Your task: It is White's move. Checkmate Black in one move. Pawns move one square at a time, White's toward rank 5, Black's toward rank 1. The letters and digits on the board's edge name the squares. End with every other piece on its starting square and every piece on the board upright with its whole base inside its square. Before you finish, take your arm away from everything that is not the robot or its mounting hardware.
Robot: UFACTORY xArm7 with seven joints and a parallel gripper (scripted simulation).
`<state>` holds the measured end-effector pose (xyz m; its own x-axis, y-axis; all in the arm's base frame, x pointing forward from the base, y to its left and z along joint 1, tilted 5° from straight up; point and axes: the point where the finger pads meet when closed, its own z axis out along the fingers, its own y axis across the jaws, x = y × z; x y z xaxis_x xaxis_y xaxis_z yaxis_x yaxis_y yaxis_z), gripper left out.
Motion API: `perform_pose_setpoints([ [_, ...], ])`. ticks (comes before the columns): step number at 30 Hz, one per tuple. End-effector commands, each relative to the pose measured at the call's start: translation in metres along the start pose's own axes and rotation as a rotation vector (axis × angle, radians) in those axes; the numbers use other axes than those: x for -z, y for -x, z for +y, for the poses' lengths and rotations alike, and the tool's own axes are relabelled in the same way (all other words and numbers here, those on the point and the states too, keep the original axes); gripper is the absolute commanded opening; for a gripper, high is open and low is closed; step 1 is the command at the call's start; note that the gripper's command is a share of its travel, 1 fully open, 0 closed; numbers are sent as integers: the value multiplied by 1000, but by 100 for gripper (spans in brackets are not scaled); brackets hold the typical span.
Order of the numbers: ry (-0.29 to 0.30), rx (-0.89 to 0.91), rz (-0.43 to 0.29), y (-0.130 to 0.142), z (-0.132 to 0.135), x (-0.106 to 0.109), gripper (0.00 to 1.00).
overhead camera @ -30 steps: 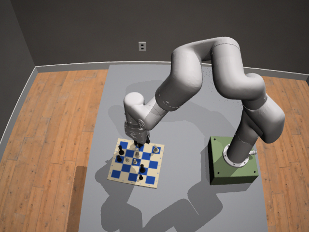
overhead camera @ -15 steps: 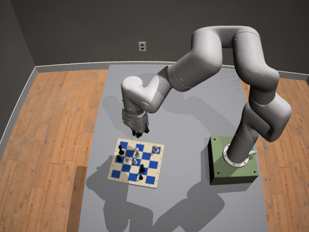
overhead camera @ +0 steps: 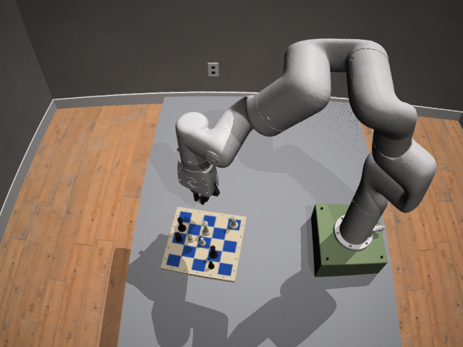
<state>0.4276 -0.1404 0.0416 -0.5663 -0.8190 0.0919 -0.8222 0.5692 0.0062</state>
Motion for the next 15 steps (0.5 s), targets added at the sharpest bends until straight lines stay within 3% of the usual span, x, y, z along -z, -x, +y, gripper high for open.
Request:
perform_pose_setpoints([
  [1,1,273,-6,20,-47,1,0],
  [3,4,339,-10,25,-56,0,0],
  [15,4,342,-10,25,-56,0,0],
])
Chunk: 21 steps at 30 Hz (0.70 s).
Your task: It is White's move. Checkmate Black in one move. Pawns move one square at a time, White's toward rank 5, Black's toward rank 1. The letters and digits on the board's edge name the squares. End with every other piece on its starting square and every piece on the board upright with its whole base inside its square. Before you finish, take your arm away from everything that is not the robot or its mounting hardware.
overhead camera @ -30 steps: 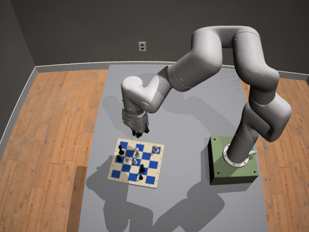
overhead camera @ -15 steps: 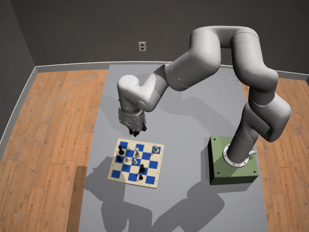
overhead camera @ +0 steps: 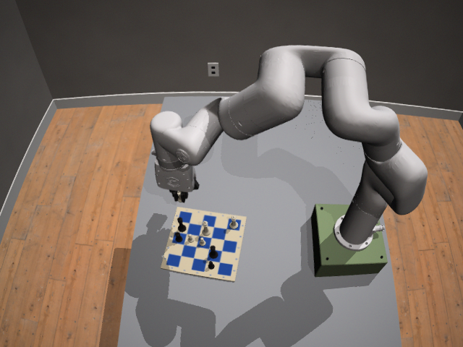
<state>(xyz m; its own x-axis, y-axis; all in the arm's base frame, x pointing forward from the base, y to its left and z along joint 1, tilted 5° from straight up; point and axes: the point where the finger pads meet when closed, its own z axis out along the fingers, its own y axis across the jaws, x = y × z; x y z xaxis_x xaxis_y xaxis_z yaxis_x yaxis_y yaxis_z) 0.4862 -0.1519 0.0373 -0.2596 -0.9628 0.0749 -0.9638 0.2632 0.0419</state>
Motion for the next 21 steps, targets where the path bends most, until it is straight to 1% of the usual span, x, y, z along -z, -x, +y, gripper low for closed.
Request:
perform_pose_setpoints([
  [1,-3,1,-1,0,-2,2,0],
  [5,-3,1,-1,0,-2,0,0],
  [10,-3,1,-1,0,-2,-12,0],
  [12,-3,1,-1,0,-2,-12,0],
  [21,-3,1,-1,0,-3,-53,0],
])
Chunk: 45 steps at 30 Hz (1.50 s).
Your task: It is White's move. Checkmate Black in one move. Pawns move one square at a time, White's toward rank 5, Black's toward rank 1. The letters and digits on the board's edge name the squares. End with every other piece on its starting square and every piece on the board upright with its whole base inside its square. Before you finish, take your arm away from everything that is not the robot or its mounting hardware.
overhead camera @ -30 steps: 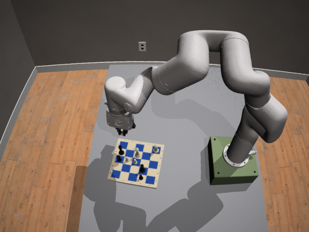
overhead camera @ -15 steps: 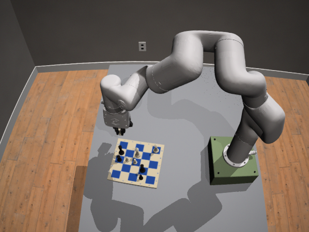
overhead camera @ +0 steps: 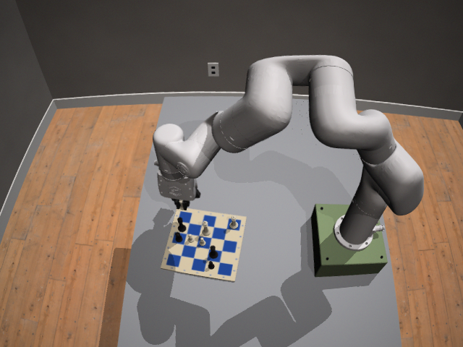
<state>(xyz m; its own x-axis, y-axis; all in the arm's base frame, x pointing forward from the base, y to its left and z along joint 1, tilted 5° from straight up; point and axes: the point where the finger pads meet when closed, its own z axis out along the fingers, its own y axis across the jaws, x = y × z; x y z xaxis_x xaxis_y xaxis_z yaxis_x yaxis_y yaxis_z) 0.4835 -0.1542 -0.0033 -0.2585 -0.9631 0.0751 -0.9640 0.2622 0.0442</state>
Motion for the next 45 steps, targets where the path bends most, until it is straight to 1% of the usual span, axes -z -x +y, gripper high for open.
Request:
perform_pose_setpoints([
  [1,-6,0,-1,0,-3,-17,0],
  [6,-6,0,-1,0,-3,-38,0],
  [8,-6,0,-1,0,-3,-38,0],
  [11,-6,0,-1,0,-3,-47,0],
  [15,-6,0,-1,0,-3,-53,0],
  [45,-6,0,-1,0,-3,-54,0],
])
